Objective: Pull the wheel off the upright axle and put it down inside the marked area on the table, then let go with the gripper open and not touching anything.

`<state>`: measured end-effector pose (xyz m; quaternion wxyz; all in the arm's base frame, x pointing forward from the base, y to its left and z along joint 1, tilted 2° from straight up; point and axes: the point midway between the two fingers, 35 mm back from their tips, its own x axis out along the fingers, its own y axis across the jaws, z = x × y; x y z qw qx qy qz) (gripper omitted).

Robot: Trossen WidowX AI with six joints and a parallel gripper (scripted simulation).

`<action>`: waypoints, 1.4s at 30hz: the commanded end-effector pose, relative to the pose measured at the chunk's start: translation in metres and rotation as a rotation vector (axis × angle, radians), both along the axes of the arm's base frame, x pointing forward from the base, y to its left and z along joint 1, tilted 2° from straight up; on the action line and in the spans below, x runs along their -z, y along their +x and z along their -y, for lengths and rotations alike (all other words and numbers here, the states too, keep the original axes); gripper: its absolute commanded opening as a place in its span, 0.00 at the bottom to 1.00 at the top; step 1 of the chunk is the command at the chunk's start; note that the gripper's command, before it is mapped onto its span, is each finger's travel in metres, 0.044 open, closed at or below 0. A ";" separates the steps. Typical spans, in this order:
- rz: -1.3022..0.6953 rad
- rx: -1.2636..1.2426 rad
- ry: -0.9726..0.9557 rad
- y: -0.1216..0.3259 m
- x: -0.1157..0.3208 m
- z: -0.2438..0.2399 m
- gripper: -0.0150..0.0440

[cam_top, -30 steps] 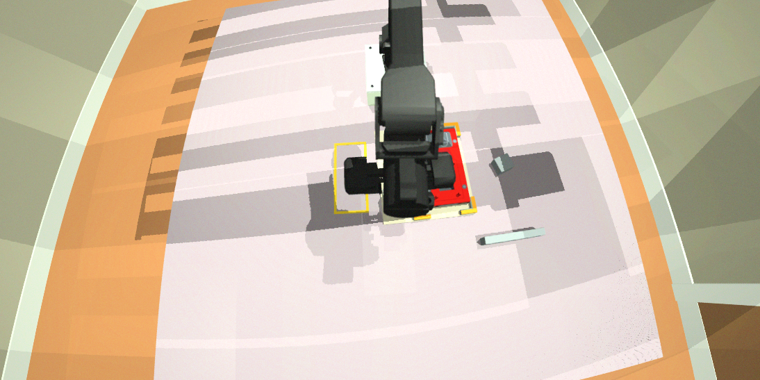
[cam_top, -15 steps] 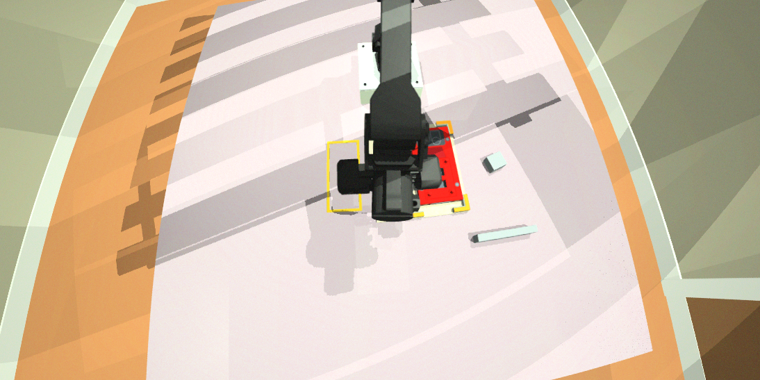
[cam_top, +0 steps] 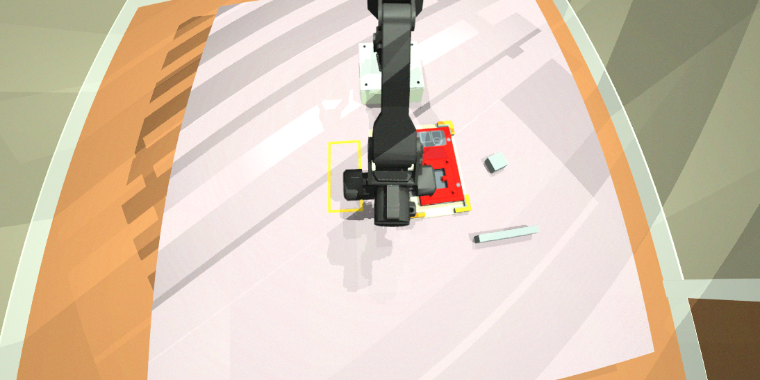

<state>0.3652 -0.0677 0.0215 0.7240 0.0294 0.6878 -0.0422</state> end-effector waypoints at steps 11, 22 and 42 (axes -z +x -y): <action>-0.003 0.000 0.001 -0.001 0.000 0.000 0.36; -0.002 0.000 0.001 0.000 -0.004 0.000 0.25; 0.000 0.001 0.001 0.000 -0.010 0.000 0.25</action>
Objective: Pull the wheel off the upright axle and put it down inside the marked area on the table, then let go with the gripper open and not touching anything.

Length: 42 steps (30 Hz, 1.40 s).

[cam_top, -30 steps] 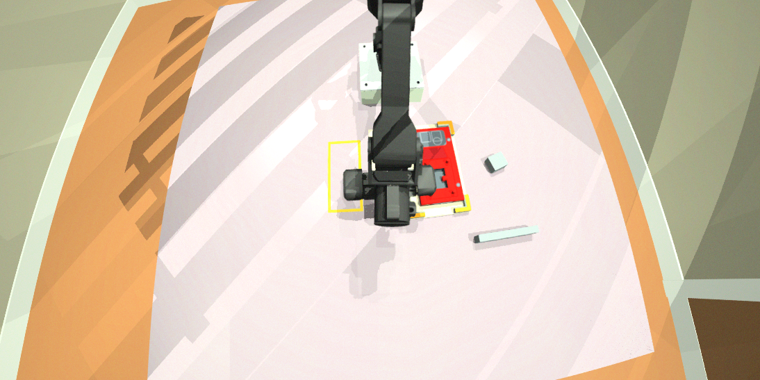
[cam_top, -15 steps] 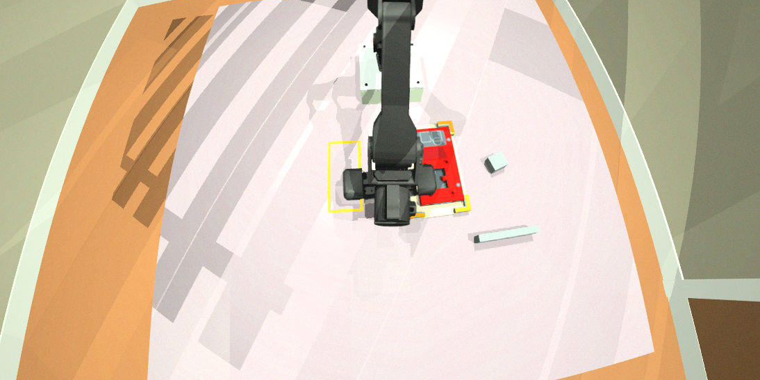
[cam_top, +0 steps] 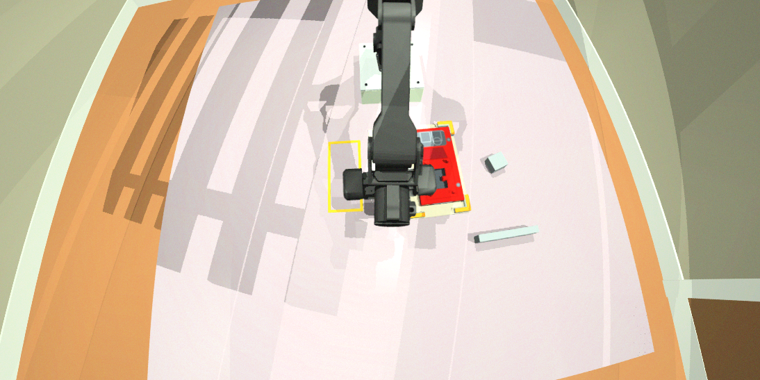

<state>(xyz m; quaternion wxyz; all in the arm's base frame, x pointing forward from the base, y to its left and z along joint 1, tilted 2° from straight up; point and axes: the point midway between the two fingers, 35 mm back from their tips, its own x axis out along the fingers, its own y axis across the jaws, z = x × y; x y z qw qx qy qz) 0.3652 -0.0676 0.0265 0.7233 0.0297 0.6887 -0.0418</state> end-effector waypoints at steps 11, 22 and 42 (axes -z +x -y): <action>0.003 0.001 0.001 -0.001 -0.009 0.000 0.25; 0.005 0.001 0.001 -0.001 -0.013 0.000 0.25; 0.007 0.002 0.001 -0.001 -0.019 0.000 0.25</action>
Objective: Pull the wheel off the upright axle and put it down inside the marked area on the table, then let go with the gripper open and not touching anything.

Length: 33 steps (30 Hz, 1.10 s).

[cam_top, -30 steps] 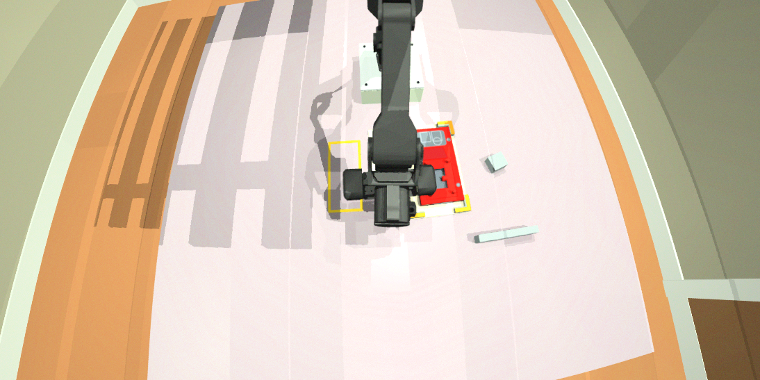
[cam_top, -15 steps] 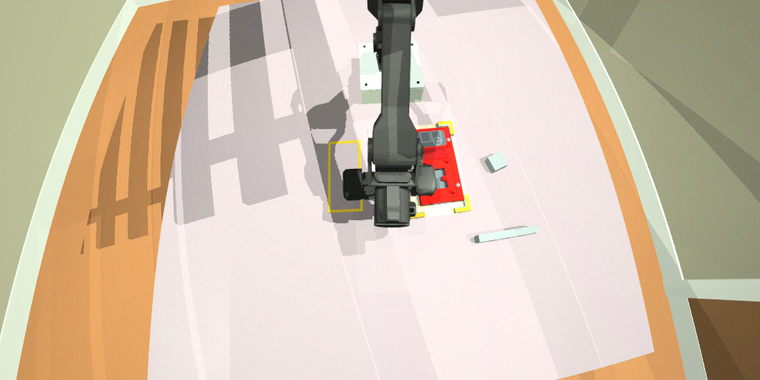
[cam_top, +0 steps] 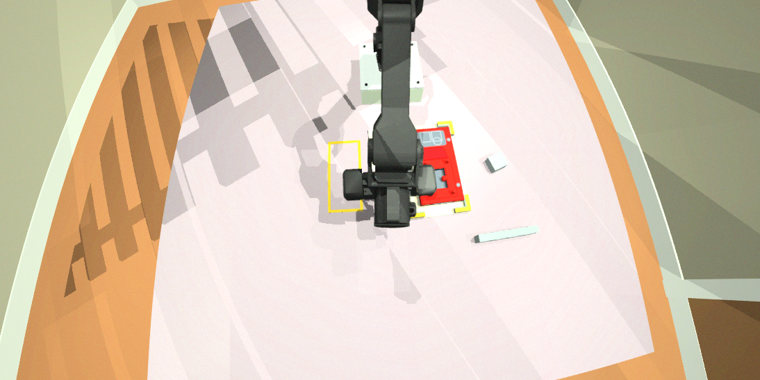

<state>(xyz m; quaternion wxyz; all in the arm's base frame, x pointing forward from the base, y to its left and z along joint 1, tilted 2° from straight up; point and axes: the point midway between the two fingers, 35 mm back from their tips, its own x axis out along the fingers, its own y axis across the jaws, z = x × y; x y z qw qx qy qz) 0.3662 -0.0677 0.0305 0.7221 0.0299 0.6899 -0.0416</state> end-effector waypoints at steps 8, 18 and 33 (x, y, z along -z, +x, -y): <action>0.011 0.002 0.001 -0.002 -0.018 -0.001 0.25; 0.012 0.002 0.001 -0.002 -0.021 -0.001 0.25; 0.015 0.003 0.001 0.000 -0.017 0.000 0.76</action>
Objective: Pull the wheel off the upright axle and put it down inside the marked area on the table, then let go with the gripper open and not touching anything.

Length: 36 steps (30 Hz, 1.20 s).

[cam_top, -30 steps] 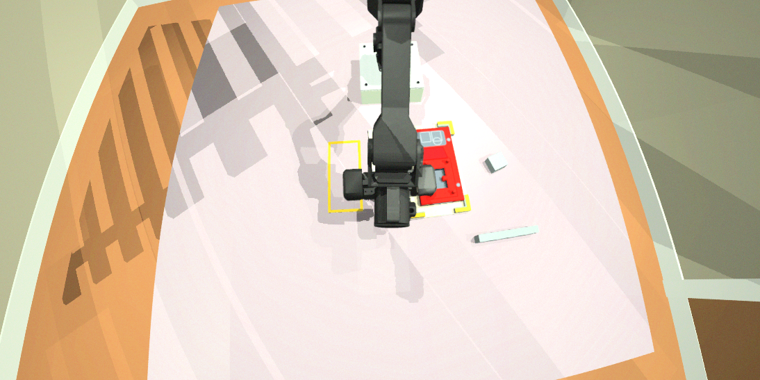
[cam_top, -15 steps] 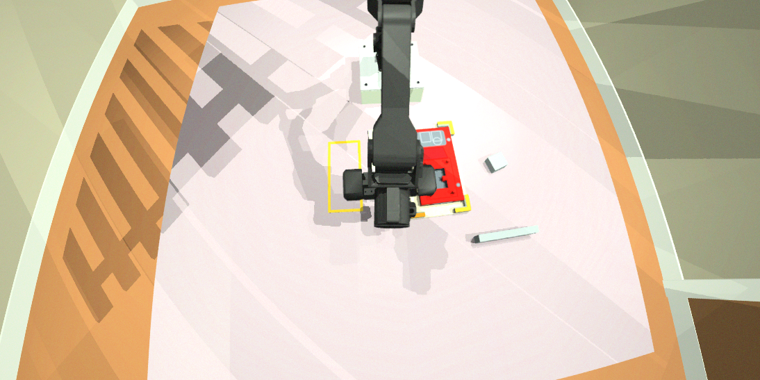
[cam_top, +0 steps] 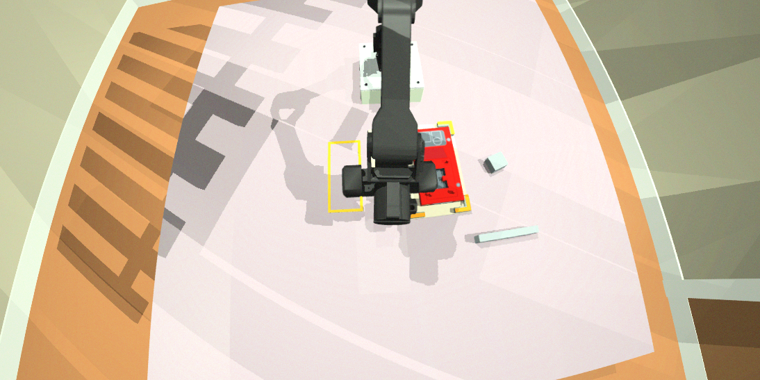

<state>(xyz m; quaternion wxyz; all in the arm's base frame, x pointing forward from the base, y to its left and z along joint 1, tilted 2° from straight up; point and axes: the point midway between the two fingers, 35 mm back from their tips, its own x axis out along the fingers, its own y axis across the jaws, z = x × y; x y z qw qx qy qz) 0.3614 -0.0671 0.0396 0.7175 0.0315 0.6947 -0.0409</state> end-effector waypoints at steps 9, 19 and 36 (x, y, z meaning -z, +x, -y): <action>0.028 0.002 -0.003 0.000 -0.054 -0.001 0.76; 0.028 0.002 -0.003 0.003 -0.034 0.000 0.76; 0.014 0.000 -0.003 0.002 0.019 0.000 0.57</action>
